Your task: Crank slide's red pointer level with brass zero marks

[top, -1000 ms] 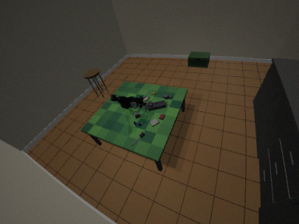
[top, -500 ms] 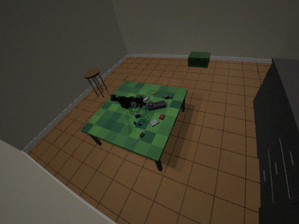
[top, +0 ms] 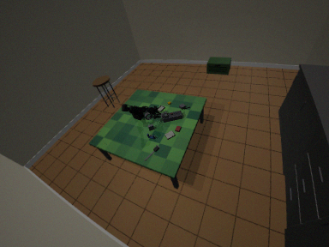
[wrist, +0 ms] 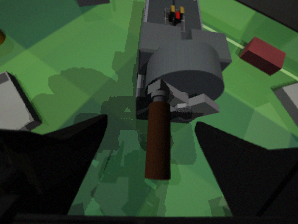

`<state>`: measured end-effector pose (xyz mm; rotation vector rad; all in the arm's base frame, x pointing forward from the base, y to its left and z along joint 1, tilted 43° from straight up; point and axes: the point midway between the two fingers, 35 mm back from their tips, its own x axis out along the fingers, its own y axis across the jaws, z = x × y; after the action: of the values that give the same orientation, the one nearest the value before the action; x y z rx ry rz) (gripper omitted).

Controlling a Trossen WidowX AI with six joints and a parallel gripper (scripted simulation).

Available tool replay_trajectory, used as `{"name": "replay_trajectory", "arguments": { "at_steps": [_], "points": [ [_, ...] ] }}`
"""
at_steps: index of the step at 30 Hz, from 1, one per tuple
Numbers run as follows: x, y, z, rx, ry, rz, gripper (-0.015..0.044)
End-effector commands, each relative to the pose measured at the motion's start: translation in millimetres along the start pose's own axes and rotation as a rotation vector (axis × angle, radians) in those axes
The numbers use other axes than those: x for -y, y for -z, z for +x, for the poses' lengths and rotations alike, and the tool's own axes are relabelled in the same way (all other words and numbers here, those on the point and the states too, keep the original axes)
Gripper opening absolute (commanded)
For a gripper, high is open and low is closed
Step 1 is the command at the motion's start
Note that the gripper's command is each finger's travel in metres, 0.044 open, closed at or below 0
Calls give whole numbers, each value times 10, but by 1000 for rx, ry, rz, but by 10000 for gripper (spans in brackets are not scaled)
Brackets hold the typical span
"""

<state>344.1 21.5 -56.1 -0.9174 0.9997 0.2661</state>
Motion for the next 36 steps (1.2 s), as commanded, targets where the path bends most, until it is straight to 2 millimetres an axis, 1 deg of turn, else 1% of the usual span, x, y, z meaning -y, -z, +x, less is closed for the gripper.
{"name": "replay_trajectory", "arguments": {
  "at_steps": [1, 7, 11, 17, 19, 22, 29, 36],
  "points": [
    [15, -90, -79, 1, 4, 4, 440],
    [12, -323, -323, 3, 4, 5, 440],
    [11, -389, -383, 3, 3, 4, 440],
    [-10, -751, -716, 7, -5, 0, 440],
    [-18, -822, -801, 8, -6, -1, 440],
    [-6, -854, -781, 7, 0, 9, 440],
    [85, -1168, -553, 1, 62, 116, 440],
    [133, -1462, -290, 3, 125, 227, 440]
  ]
}}
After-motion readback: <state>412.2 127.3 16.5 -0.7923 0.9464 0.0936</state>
